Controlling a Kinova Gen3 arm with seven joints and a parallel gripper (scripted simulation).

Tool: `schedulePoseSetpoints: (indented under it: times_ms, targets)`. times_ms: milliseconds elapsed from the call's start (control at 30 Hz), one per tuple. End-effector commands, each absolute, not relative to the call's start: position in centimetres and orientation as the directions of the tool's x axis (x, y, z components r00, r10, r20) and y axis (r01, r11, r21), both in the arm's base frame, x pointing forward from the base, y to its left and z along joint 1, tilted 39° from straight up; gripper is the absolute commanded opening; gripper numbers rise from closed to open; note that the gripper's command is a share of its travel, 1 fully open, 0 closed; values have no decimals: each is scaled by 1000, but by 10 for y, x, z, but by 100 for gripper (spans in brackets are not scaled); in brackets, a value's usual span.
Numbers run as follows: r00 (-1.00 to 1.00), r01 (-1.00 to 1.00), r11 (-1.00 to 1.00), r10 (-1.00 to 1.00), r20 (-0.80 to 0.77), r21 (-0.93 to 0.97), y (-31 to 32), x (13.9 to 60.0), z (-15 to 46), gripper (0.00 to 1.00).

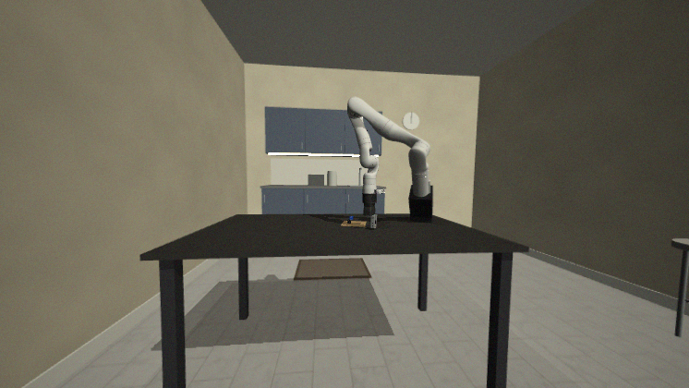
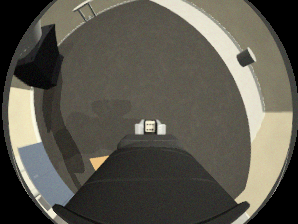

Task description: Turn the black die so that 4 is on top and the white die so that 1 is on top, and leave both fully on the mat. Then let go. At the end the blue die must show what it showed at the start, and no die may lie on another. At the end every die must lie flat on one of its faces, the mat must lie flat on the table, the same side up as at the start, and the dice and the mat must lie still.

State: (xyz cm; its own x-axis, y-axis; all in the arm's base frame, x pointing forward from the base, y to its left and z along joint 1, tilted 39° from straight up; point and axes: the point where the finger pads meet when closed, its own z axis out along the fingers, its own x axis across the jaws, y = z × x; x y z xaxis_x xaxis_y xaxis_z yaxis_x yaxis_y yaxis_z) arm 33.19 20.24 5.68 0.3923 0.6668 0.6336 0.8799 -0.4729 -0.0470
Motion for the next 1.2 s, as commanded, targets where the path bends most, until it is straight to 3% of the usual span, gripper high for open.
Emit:
schedulePoseSetpoints:
  times_ms: [0, 1167]
  targets:
    - [391, 876, -481, 669, 632, -34, 194, 334, 63, 40]
    - [391, 876, -481, 669, 632, -34, 153, 314, 119, 40]
